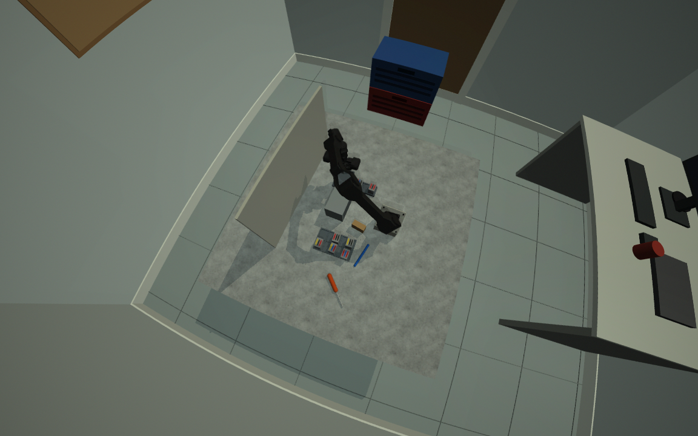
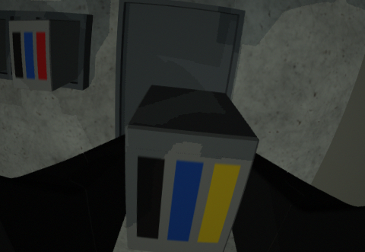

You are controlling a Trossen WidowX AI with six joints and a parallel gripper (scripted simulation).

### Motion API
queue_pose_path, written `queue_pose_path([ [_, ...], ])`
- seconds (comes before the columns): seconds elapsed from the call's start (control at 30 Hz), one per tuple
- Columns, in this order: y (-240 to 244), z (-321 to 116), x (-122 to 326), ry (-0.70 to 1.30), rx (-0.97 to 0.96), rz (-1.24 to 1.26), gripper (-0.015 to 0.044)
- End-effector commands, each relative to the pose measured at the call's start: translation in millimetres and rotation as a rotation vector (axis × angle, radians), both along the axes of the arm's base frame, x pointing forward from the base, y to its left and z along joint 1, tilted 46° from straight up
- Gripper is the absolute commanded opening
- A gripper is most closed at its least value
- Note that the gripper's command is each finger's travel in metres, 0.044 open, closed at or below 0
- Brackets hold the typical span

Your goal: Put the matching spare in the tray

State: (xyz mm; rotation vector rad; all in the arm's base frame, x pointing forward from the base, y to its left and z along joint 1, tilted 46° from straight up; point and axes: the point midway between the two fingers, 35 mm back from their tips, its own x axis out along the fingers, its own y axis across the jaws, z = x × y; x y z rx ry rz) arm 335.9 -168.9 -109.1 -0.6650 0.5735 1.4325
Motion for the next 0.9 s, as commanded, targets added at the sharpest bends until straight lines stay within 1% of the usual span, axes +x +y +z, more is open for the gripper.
queue_pose_path([
  [0.0,2.8,-3.1,-0.8,0.004,0.005,-0.008,0.0],
  [0.87,20.4,-19.9,0.4,0.004,0.006,-0.008,0.0],
])
